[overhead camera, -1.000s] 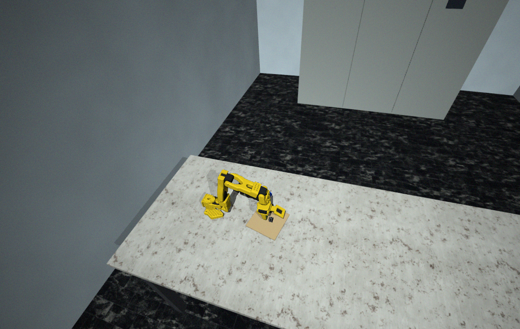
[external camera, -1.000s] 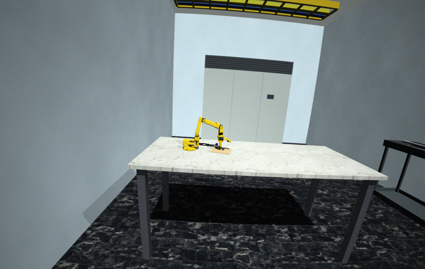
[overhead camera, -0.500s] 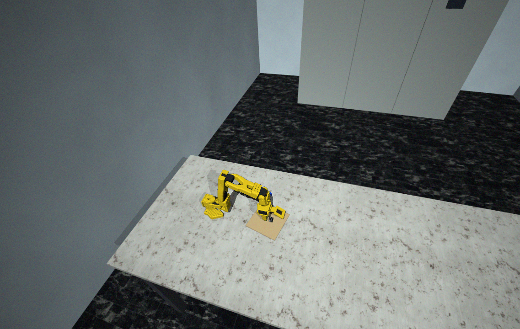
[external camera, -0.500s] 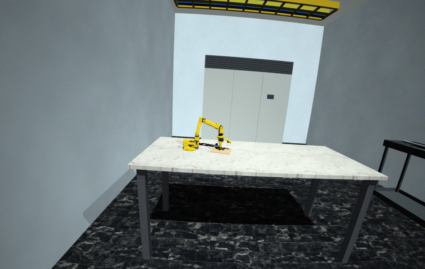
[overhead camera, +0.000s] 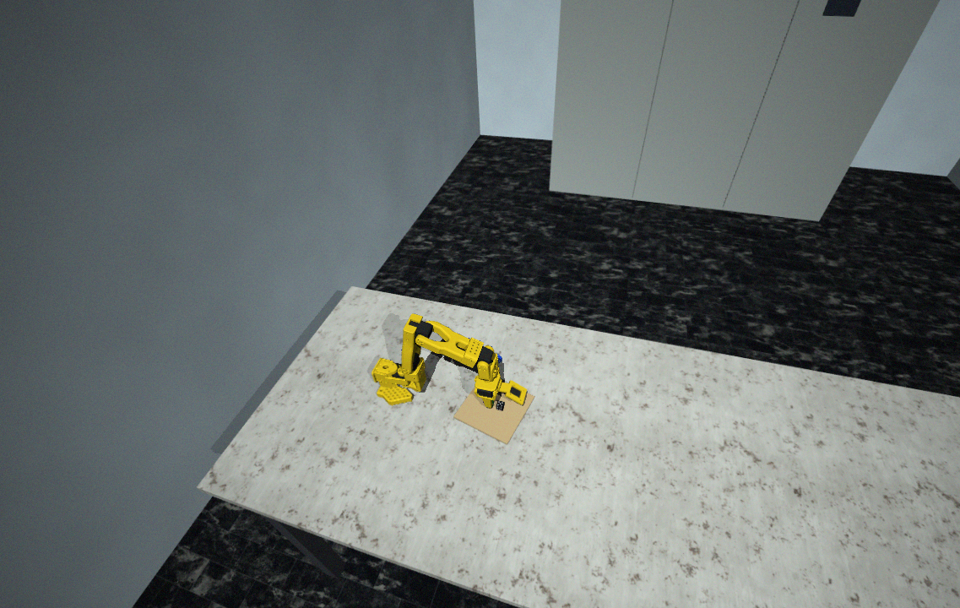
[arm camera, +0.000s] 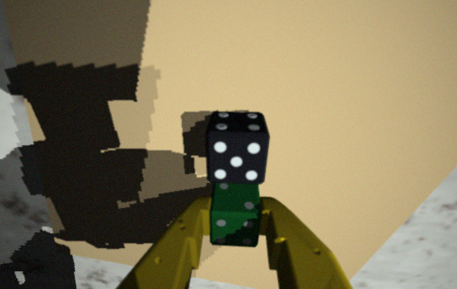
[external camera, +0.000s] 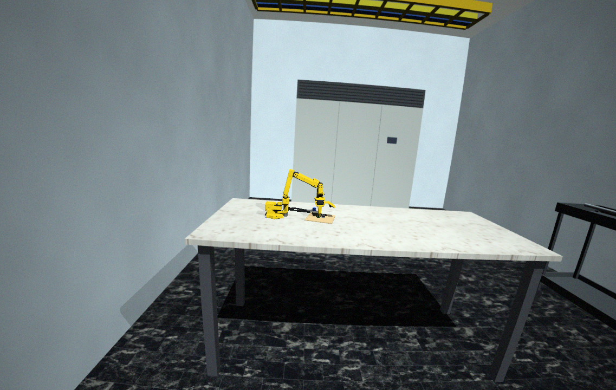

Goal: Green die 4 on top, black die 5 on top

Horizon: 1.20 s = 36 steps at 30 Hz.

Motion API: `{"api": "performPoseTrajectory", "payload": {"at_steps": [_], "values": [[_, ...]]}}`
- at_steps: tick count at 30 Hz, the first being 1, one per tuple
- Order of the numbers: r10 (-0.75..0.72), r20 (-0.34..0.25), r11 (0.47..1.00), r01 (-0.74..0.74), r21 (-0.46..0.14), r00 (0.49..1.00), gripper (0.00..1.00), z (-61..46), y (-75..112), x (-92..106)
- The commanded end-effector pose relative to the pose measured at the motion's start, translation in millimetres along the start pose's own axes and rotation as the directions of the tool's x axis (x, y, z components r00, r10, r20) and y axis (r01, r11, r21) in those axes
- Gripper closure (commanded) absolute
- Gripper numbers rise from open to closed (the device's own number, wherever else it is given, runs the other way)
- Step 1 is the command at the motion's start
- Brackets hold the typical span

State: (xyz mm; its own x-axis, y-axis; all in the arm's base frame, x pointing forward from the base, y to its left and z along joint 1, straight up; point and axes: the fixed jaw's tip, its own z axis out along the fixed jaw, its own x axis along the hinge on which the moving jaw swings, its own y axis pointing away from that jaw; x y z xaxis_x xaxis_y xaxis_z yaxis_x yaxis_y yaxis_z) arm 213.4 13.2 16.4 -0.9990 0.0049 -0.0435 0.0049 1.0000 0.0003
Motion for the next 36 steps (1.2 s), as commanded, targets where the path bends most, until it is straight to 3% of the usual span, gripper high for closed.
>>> {"api": "performPoseTrajectory", "payload": {"at_steps": [1, 26, 36], "values": [[-0.006, 0.019, 1.000, 0.006, -0.002, 1.000, 1.00, -1.8, 1.6, -2.3], [-0.006, 0.019, 1.000, 0.006, -0.002, 1.000, 0.91, -1.8, 1.6, -2.3], [-0.006, 0.019, 1.000, 0.006, -0.002, 1.000, 0.83, -1.8, 1.6, -2.3]]}}
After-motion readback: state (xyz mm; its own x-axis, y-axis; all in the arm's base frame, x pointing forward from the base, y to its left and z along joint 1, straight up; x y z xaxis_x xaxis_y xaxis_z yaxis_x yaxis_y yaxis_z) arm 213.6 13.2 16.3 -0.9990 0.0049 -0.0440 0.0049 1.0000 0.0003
